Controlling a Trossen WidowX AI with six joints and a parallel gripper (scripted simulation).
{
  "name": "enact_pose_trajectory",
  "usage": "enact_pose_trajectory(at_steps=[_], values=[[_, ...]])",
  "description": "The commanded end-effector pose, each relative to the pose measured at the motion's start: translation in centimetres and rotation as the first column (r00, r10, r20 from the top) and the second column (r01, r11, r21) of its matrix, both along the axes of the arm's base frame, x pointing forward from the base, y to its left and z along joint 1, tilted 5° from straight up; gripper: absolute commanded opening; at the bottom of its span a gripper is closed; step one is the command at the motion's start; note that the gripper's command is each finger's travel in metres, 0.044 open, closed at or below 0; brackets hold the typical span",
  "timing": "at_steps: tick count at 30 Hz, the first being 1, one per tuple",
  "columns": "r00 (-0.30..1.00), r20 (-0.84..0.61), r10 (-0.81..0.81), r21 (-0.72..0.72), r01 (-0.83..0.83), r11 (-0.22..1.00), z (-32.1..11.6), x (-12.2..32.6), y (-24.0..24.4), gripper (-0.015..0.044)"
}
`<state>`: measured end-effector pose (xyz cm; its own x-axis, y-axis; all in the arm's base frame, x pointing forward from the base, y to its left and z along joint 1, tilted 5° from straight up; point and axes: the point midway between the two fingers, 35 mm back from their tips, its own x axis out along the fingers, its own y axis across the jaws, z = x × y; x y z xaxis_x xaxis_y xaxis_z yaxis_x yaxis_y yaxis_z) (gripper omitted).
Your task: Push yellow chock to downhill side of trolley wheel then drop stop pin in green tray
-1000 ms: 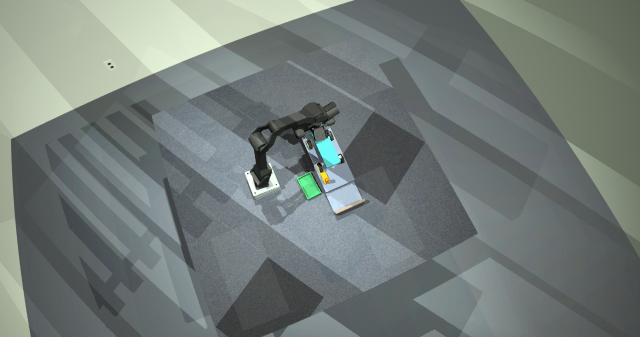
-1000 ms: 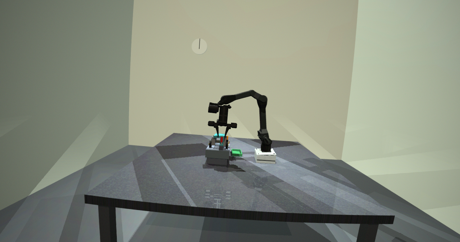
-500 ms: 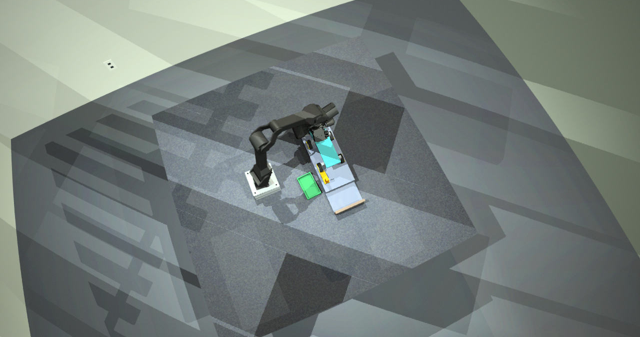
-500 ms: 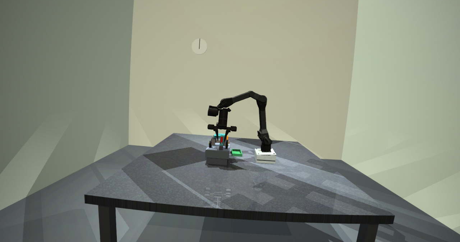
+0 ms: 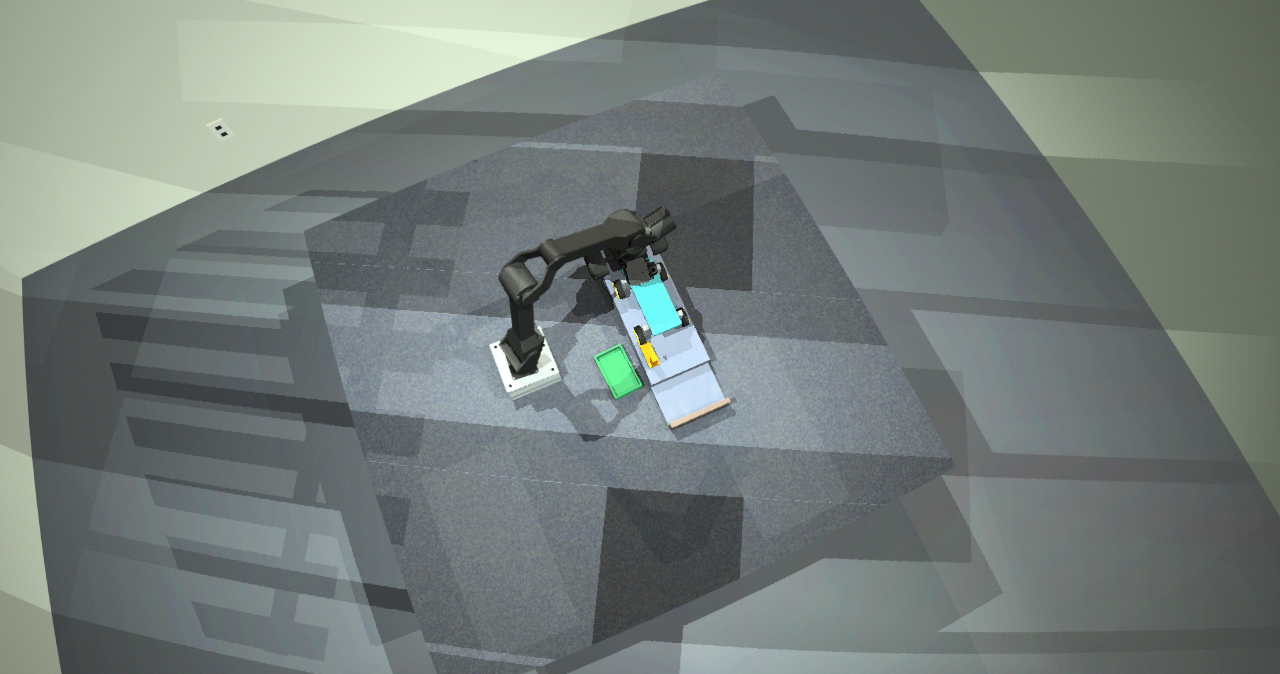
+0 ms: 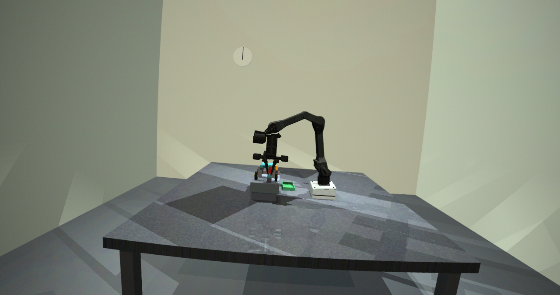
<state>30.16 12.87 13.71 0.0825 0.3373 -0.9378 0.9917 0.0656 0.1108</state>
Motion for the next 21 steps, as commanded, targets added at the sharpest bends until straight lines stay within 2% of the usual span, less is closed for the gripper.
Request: enact_pose_trajectory(at_steps=[1,5,6,21], values=[[1.000,0.001,0.000,0.000,0.000,1.000,0.04,0.01,0.00,0.0052],[1.000,0.001,0.000,0.000,0.000,1.000,0.04,0.01,0.00,0.0025],[1.000,0.000,0.000,0.000,0.000,1.000,0.05,0.01,-0.01,0.0000],[1.000,-0.005,-0.005,-0.004,0.005,1.000,0.95,-0.31,-0.19,0.0000]])
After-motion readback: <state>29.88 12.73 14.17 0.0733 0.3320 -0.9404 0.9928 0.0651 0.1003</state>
